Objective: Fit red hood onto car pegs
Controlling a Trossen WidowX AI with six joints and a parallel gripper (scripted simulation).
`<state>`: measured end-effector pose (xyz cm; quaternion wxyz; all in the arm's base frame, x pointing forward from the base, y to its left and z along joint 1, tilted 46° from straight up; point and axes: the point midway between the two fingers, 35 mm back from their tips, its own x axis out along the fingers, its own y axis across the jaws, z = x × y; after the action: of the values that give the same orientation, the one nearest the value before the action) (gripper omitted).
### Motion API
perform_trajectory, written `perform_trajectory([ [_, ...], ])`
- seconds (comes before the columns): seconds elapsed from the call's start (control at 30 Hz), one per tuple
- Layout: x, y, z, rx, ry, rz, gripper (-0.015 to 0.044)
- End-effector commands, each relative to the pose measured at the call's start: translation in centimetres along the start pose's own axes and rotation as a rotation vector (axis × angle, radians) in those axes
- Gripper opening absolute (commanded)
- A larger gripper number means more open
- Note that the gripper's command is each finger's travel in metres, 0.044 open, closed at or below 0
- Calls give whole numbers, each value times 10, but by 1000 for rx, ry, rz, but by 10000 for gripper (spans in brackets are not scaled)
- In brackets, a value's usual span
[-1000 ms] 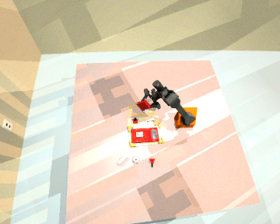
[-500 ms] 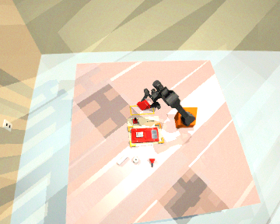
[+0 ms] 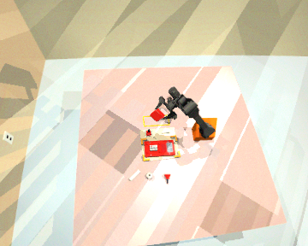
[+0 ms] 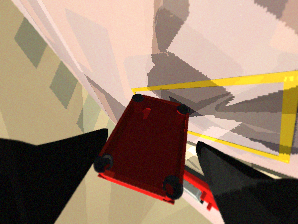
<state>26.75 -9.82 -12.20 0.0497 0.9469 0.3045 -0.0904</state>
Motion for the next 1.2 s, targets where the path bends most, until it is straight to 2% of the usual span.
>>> perform_trajectory([
  [0.0, -10, 10, 10, 61, -32, 24, 440],
  [0.47, -59, 20, 19, 392, -87, 43, 440],
  [0.97, -119, 24, -25, 709, -4, -4, 440],
  [1.0, -84, 16, 3, 576, -55, 25, 440],
  [1.17, -84, 16, 3, 576, -55, 25, 440],
])
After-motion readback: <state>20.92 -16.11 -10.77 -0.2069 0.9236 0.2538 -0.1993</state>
